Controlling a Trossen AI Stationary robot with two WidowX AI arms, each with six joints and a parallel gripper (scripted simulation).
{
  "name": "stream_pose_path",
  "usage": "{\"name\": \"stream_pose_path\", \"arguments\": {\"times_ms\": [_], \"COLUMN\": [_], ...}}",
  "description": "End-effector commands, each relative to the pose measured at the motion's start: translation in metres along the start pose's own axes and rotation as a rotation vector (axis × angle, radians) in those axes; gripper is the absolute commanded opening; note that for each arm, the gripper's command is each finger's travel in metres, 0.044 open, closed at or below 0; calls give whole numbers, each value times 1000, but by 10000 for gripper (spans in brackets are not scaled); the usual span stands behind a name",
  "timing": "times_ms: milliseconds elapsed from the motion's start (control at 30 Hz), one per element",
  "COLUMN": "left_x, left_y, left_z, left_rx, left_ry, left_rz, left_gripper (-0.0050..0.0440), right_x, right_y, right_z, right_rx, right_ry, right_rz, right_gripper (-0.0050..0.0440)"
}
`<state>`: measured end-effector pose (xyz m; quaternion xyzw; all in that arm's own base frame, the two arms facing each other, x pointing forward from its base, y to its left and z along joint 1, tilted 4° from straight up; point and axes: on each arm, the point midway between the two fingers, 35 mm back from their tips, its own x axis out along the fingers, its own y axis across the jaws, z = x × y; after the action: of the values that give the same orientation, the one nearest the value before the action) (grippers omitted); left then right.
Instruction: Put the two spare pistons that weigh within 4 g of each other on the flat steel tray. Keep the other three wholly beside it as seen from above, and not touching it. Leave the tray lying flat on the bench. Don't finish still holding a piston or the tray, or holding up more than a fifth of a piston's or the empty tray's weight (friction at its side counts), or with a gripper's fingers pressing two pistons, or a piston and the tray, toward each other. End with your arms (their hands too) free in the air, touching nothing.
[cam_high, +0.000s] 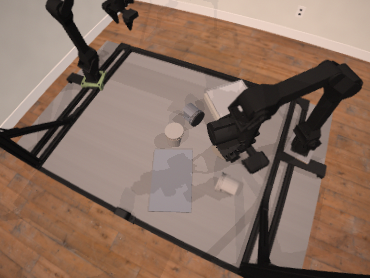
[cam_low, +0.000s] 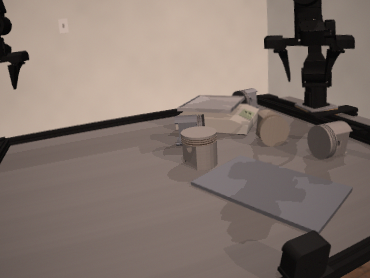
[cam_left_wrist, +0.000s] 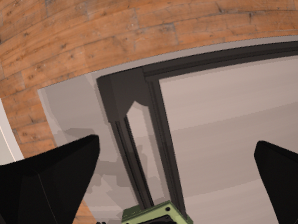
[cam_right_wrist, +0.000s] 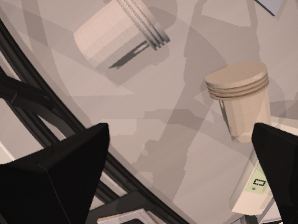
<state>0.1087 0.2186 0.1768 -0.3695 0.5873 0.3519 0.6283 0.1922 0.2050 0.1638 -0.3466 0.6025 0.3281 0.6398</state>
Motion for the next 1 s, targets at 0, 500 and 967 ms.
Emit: {"name": "stream_pose_path", "arguments": {"times_ms": [0, 500, 967], "left_x": [0, 0, 0], "left_y": [0, 0, 0], "left_z": [0, 0, 0], "left_rx": [1, 1, 1], "left_ry": [1, 1, 1], "left_rz": [-2, -2, -2], "left_gripper": [440, 440, 440], "right_x": [3, 7, 7], "right_y": [16, 63, 63], "right_z": [16, 56, 56], "right_rx": [-2, -3, 287], "right_ry": [2, 2, 19], "right_rz": [-4, -5, -42], "right_gripper": [378, 378, 378]}}
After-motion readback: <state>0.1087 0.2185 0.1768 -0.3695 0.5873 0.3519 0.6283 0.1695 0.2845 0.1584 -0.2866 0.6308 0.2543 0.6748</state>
